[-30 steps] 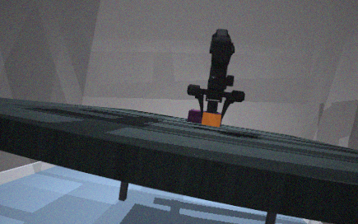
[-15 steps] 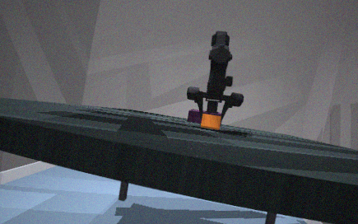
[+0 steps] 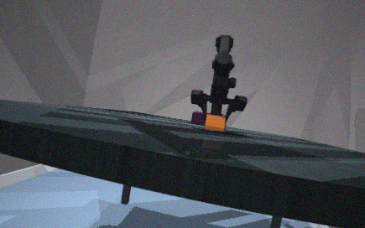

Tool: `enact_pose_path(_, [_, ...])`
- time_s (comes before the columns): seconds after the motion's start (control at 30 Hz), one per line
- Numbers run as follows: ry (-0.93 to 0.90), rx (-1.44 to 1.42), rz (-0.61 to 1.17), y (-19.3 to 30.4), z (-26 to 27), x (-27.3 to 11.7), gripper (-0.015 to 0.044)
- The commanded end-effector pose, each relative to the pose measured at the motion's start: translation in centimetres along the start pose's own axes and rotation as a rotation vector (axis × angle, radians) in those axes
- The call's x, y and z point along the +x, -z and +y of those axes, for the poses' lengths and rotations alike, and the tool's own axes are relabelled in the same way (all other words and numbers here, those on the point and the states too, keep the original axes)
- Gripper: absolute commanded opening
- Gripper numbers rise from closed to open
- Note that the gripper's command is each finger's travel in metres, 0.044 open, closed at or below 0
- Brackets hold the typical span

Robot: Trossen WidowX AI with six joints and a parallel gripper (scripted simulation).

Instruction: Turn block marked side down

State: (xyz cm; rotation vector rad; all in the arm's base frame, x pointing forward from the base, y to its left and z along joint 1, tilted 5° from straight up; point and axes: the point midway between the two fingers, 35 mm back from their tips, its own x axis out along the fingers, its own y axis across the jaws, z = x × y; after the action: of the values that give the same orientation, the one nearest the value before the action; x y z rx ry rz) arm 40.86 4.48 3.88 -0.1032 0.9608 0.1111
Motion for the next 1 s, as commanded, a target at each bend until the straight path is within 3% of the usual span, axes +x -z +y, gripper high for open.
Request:
enact_pose_path(0.0, [-0.004,-0.007,-0.084,-0.3,0.0,-0.8,0.0])
enact_pose_path(0.43, [-0.004,-0.006,-0.103,-0.3,0.0,-0.7,0.0])
enact_pose_path(0.97, [-0.007,-0.002,-0.33,-0.1,0.0,2.9,0.0])
